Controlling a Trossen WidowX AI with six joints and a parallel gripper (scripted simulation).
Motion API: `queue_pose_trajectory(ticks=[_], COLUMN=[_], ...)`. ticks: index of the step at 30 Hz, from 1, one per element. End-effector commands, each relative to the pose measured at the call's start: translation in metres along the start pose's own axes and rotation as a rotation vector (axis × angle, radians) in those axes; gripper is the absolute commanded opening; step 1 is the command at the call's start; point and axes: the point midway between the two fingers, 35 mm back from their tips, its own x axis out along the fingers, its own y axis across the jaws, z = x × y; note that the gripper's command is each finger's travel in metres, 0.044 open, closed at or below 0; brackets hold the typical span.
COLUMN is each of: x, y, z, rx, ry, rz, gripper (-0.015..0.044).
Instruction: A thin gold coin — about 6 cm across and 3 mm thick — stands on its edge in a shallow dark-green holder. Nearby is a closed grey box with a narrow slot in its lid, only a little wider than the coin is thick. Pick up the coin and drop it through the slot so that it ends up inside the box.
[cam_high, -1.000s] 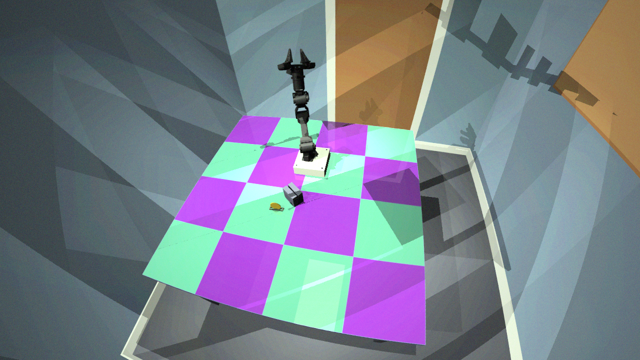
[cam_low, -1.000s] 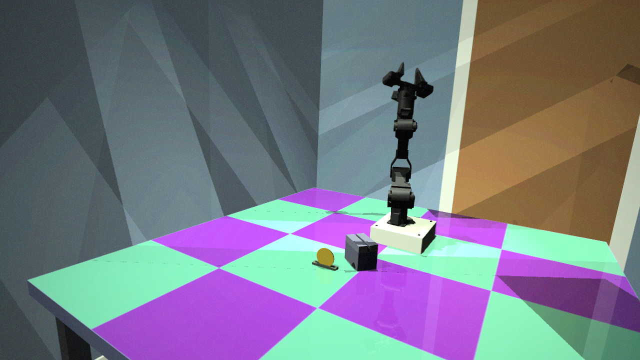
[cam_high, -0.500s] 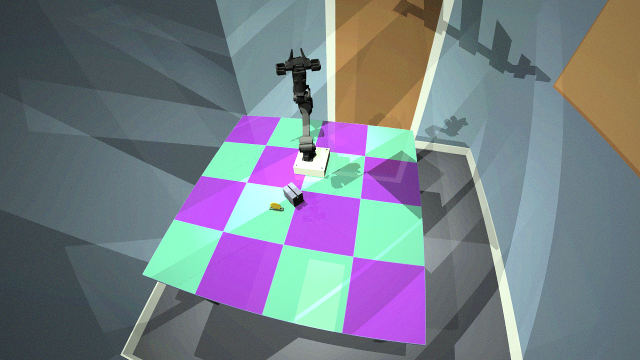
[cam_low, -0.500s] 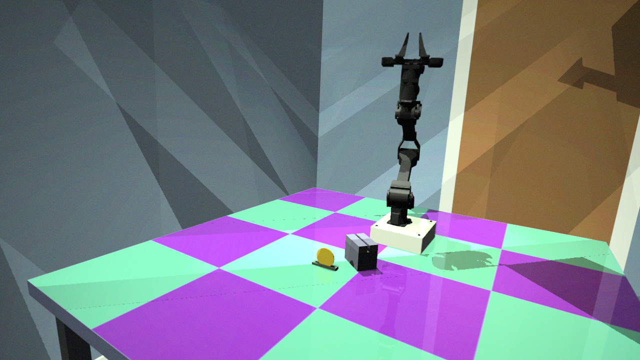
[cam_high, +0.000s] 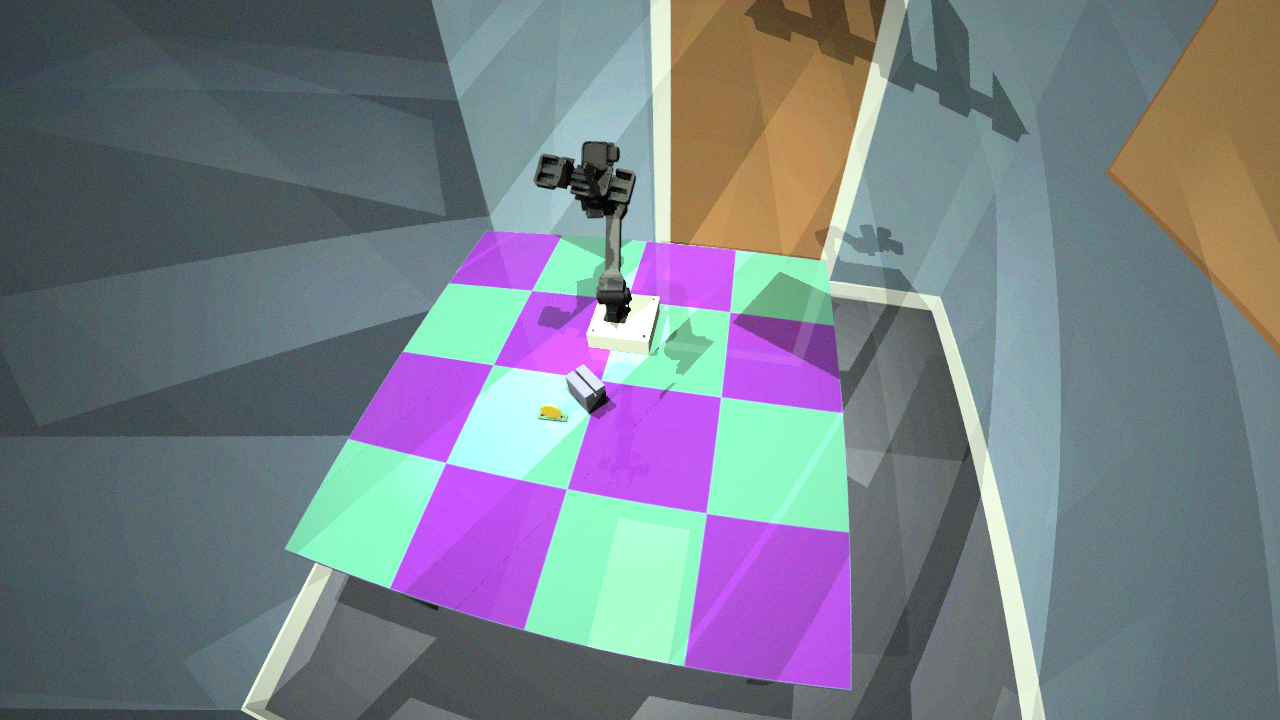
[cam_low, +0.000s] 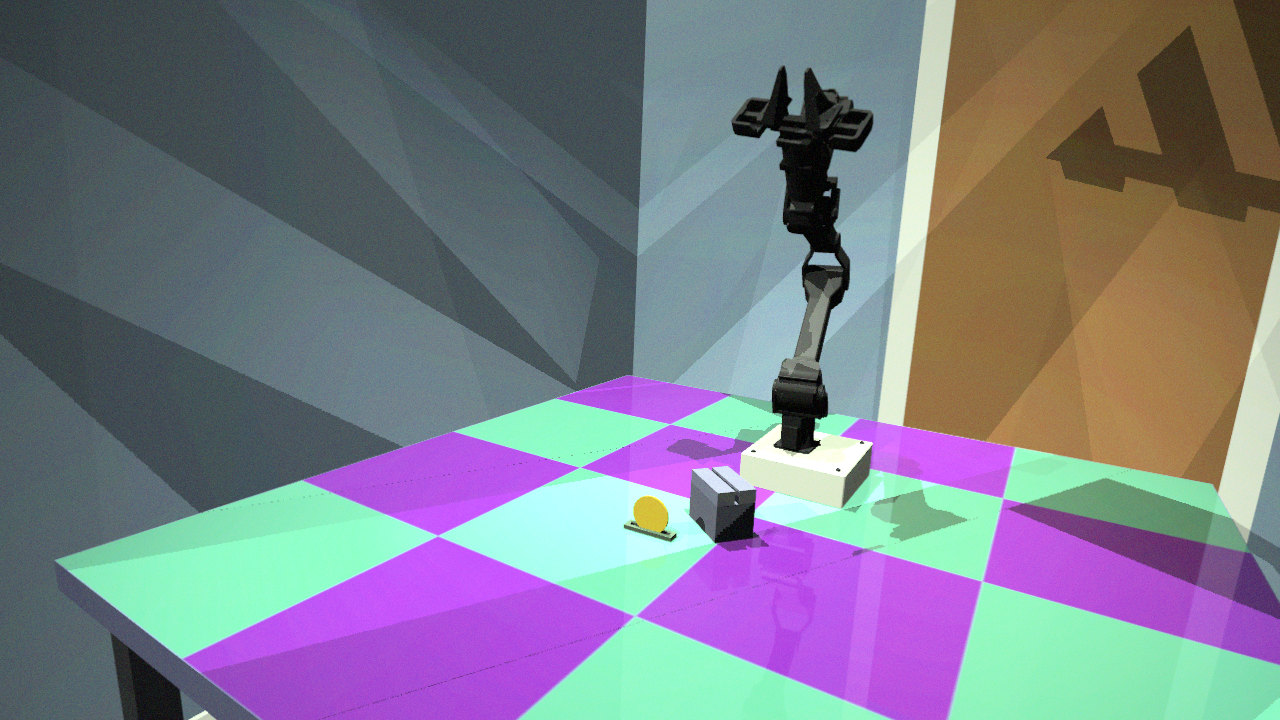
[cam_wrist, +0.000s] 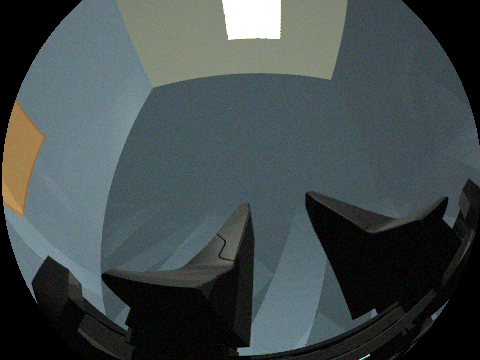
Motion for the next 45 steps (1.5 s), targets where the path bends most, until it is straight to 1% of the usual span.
queue_pose_trajectory(ticks=[1, 4, 8, 11, 14, 18, 22, 25, 28, 31, 33, 35, 41, 45], x=[0.013, 0.022, 0.024, 0.018, 0.004, -0.026, -0.067, -0.102, -0.144, -0.187, -0.214, -0.232, -0.236, -0.259], y=[0.003, 0.006, 0.006, 0.004, -0.001, -0.009, -0.019, -0.026, -0.032, -0.036, -0.039, -0.04, -0.04, -0.035], z=[-0.04, -0.078, -0.145, -0.195, -0.242, -0.302, -0.351, -0.381, -0.407, -0.421, -0.426, -0.425, -0.426, -0.446], rx=[-0.107, -0.214, -0.401, -0.53, -0.645, -0.778, -0.865, -0.89, -0.867, -0.789, -0.705, -0.635, -0.625, -0.625], ry=[0.131, 0.261, 0.491, 0.662, 0.827, 1.051, 1.252, 1.385, 1.502, 1.575, 1.595, 1.594, 1.593, 1.593], rz=[0.014, 0.046, 0.129, 0.215, 0.322, 0.515, 0.751, 0.964, 1.232, 1.517, 1.71, 1.834, 1.849, 1.85], gripper=[0.0161, 0.0161, 0.0161, 0.0161, 0.0161, 0.0161, 0.0161, 0.0161, 0.0161, 0.0161, 0.0161, 0.0161, 0.0161, 0.0161])
